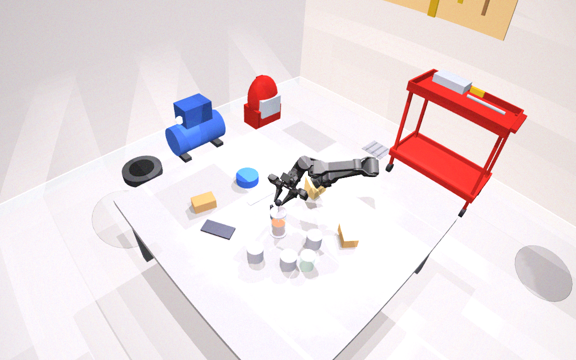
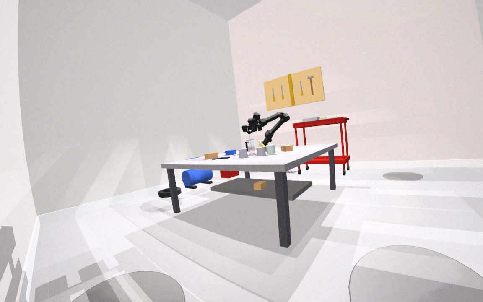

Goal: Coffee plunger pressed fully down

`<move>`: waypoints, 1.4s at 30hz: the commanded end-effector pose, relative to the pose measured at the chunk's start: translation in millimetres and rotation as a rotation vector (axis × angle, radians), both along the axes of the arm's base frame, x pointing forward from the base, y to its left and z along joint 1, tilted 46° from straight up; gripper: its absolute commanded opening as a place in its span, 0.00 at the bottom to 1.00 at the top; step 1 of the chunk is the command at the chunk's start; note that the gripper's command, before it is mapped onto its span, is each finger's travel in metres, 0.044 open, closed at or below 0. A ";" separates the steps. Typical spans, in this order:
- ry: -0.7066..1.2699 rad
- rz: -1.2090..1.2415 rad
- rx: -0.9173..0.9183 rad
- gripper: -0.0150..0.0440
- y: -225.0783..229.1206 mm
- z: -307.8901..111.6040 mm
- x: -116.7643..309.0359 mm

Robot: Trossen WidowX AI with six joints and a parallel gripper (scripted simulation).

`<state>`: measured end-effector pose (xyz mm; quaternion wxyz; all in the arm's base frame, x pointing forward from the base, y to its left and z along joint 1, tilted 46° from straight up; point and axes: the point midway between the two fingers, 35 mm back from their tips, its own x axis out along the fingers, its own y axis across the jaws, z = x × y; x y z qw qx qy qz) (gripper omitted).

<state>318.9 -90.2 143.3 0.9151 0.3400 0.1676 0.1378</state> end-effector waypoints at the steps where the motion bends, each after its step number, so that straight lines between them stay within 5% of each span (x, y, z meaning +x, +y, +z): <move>1: 0.035 0.016 0.034 0.46 13.5 -16.9 -0.3; 42: 0.028 0.016 0.038 0.46 20.5 -21.9 7.9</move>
